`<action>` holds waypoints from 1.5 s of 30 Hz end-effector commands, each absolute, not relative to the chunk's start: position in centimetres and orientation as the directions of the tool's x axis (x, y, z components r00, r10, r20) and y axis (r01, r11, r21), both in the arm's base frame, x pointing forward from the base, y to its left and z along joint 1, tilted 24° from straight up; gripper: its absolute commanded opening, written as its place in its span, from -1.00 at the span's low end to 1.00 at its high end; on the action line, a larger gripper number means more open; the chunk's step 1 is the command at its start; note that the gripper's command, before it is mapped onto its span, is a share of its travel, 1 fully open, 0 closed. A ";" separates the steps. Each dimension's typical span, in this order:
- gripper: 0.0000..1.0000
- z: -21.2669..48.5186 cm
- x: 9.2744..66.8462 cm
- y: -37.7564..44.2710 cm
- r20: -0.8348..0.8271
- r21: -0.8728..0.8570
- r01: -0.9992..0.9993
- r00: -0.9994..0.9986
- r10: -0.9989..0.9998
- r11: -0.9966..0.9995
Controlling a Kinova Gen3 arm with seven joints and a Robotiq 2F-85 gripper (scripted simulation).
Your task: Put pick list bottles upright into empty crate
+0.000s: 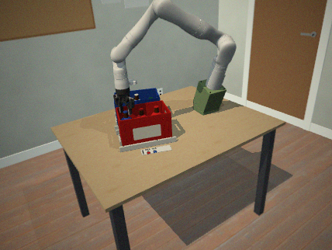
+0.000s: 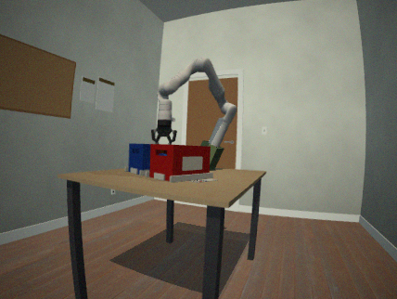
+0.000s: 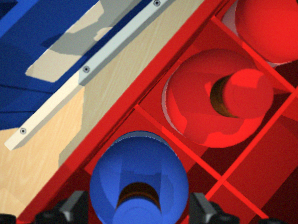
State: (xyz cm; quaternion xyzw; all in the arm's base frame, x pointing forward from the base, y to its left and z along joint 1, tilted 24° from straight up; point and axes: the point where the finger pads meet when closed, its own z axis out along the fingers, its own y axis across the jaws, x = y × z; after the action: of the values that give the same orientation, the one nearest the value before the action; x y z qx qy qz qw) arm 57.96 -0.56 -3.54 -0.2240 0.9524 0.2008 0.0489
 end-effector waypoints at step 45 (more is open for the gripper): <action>0.34 3.6 58.0 -3.7 -0.185 0.359 -0.446 -0.895 -0.406 0.820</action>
State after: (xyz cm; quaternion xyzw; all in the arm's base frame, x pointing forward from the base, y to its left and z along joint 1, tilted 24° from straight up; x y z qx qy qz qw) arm 57.93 -3.67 3.47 -0.2238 0.9525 0.2008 0.0488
